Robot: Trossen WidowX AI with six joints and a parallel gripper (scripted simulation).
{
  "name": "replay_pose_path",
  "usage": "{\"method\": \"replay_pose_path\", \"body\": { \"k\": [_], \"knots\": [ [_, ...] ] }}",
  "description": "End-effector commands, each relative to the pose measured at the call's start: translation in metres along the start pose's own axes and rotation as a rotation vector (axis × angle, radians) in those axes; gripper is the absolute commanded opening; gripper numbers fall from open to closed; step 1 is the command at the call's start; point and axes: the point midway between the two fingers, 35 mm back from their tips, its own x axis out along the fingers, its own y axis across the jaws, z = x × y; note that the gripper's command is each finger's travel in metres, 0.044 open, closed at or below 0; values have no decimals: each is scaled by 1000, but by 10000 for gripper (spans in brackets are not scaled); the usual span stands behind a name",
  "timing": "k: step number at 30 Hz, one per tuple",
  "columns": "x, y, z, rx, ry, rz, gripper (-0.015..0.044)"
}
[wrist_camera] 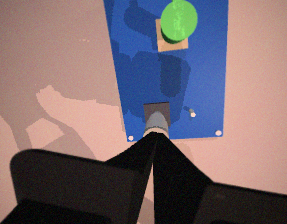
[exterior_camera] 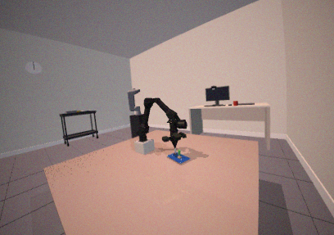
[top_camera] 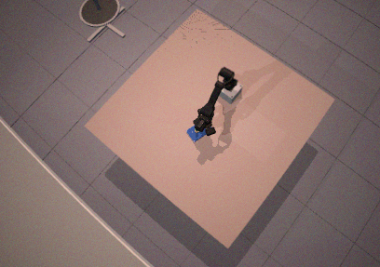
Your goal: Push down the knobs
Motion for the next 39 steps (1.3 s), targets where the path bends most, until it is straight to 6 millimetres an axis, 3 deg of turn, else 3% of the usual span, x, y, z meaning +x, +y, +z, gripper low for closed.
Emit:
{"method": "replay_pose_path", "body": {
  "k": [1, 39],
  "knots": [
    [1, 0, -1, -3, 4, 2, 0],
    [9, 0, -1, -3, 4, 2, 0]
  ]
}}
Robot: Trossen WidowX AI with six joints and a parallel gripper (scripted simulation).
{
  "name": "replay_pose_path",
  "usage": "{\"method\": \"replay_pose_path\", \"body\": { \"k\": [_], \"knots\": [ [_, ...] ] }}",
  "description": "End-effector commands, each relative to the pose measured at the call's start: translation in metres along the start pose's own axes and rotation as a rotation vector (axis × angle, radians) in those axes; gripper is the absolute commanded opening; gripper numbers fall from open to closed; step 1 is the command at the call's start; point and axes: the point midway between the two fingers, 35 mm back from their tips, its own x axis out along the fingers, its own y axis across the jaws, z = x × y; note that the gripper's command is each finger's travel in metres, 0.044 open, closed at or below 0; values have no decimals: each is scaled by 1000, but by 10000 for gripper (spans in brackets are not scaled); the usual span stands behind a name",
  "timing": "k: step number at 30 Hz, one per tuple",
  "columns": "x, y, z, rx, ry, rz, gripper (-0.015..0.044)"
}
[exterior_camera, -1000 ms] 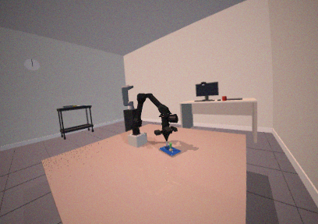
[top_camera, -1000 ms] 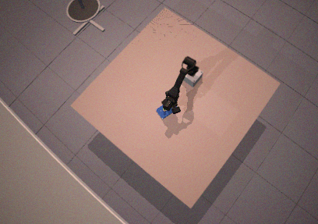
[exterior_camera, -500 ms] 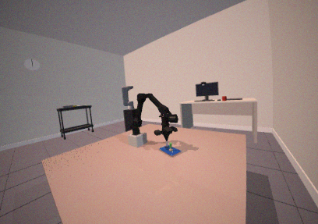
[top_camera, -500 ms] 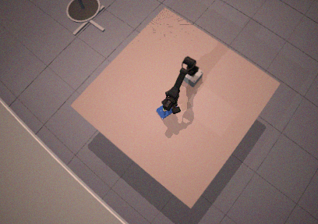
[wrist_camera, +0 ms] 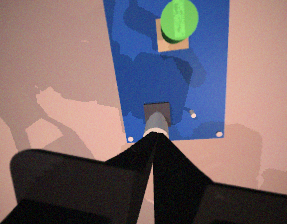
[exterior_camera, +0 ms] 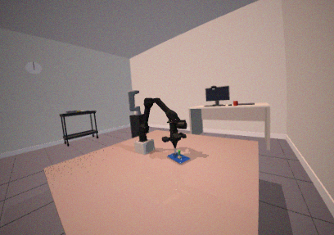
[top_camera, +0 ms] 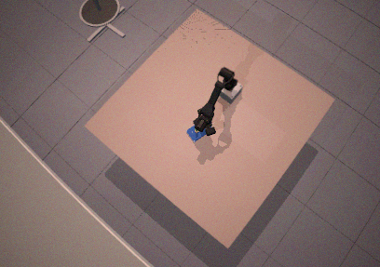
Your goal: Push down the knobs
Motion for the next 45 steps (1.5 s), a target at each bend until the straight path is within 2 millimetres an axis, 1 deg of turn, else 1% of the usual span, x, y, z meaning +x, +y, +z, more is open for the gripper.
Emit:
{"method": "replay_pose_path", "body": {
  "k": [1, 45],
  "knots": [
    [5, 1, 0, -3, 3, 3, 0],
    [13, 1, -1, -3, 3, 3, 0]
  ]
}}
